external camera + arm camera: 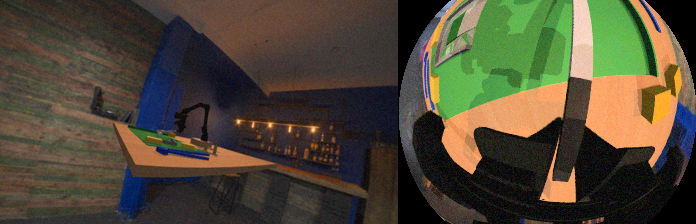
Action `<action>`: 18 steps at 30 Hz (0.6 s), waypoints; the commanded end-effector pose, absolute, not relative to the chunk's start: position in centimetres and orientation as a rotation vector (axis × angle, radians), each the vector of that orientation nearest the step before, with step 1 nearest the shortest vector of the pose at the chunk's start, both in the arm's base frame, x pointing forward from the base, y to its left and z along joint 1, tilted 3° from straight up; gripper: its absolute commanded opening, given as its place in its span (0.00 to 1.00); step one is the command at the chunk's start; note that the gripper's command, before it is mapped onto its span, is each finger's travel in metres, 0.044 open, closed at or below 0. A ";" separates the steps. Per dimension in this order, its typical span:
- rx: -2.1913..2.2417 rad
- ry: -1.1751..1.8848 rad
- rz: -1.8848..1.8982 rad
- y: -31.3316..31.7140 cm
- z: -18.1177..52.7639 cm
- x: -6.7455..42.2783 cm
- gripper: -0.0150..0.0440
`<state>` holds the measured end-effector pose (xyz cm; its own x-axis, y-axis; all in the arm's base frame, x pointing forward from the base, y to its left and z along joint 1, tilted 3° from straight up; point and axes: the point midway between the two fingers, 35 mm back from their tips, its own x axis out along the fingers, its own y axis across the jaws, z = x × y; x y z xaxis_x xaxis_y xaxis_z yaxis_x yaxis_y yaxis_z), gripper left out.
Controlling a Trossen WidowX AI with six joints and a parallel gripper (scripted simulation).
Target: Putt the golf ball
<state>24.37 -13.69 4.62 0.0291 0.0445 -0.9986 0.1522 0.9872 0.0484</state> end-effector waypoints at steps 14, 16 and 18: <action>0.158 1.534 -0.076 -0.2 5.5 26.5 0.25; 0.158 1.534 -0.076 -0.2 5.6 26.5 0.25; 0.157 1.534 -0.076 -0.2 6.0 26.5 0.25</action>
<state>26.49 -0.16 5.50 0.0281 0.0536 -0.9982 0.1311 0.9897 0.0568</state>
